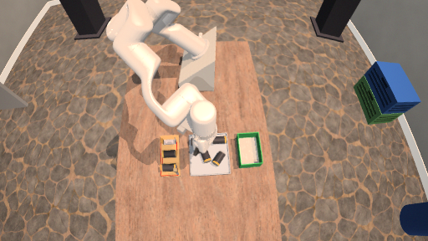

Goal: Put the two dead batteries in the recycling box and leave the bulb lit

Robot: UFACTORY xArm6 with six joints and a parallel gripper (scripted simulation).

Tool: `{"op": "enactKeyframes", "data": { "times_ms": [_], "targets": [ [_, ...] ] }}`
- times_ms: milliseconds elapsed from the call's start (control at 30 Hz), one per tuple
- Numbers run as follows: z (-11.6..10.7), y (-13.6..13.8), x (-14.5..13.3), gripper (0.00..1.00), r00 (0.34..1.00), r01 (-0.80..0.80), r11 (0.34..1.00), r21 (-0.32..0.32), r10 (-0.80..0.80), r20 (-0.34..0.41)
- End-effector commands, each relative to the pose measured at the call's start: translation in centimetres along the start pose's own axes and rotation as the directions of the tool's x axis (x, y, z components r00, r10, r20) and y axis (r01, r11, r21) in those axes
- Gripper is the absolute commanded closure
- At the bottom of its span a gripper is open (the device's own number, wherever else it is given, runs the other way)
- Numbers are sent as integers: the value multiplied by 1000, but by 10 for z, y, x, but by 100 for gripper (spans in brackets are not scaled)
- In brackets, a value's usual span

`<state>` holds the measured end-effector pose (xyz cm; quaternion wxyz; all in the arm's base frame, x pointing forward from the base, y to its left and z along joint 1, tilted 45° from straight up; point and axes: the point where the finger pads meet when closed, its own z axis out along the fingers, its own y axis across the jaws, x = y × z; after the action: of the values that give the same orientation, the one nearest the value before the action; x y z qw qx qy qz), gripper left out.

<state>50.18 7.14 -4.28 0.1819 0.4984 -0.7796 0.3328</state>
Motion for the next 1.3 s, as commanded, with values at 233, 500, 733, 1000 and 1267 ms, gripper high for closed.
{"op": "enactKeyframes", "data": {
  "times_ms": [233, 500, 733, 1000, 1267],
  "targets": [
    [-2, -1, -1, 49, 937, -349, 937, 12, 349, 7],
    [-2, -1, -1, 49, 840, -543, 840, 10, 543, 10],
    [-2, -1, -1, 49, 796, -606, 795, 9, 606, 10],
    [-2, -1, -1, 49, 791, -612, 791, 9, 612, 10],
    [24, -1, -1, 49, 791, -612, 791, 9, 612, 10]
  ]
}}
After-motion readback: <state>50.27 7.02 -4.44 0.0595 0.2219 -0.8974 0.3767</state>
